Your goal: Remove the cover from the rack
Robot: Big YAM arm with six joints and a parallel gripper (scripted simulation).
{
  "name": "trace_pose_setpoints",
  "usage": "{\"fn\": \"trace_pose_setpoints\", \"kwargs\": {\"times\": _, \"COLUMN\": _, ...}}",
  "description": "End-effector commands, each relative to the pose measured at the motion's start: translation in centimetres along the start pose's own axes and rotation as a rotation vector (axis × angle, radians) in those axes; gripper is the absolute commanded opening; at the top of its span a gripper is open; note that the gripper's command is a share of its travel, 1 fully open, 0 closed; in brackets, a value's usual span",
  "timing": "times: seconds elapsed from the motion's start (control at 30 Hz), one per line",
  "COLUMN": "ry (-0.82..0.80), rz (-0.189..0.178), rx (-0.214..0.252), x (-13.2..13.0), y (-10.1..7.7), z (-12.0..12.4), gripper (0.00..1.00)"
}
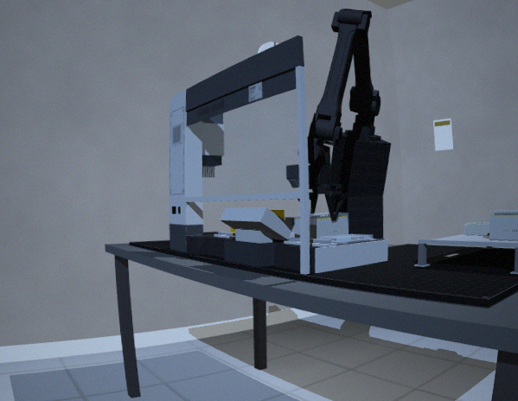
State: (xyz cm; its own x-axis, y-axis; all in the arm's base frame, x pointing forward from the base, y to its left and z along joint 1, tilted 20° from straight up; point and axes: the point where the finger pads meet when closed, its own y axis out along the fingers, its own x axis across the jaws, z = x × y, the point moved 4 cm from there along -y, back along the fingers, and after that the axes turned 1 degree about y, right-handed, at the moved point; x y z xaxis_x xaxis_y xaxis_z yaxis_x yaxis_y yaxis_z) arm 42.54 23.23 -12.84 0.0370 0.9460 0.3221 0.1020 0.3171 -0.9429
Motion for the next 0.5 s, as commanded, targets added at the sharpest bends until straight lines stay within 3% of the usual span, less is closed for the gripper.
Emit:
{"fn": "trace_pose_setpoints", "kwargs": {"times": 0.0, "ry": 0.002, "rz": -0.006, "rx": -0.014, "x": 0.55, "y": 0.71, "z": -0.39, "gripper": 1.00}}
{"fn": "trace_pose_setpoints", "kwargs": {"times": 0.03, "ry": -0.001, "rz": -0.008, "rx": -0.020, "x": 0.44, "y": -0.14, "z": -0.73, "gripper": 1.00}}
{"fn": "trace_pose_setpoints", "kwargs": {"times": 0.27, "ry": -0.001, "rz": -0.008, "rx": -0.020, "x": 0.44, "y": -0.14, "z": -0.73, "gripper": 1.00}}
{"fn": "trace_pose_setpoints", "kwargs": {"times": 0.3, "ry": -0.001, "rz": -0.008, "rx": -0.020, "x": 0.44, "y": -0.14, "z": -0.73, "gripper": 0.00}}
{"fn": "trace_pose_setpoints", "kwargs": {"times": 0.47, "ry": -0.001, "rz": -0.008, "rx": -0.020, "x": 0.44, "y": -0.14, "z": -0.73, "gripper": 0.00}}
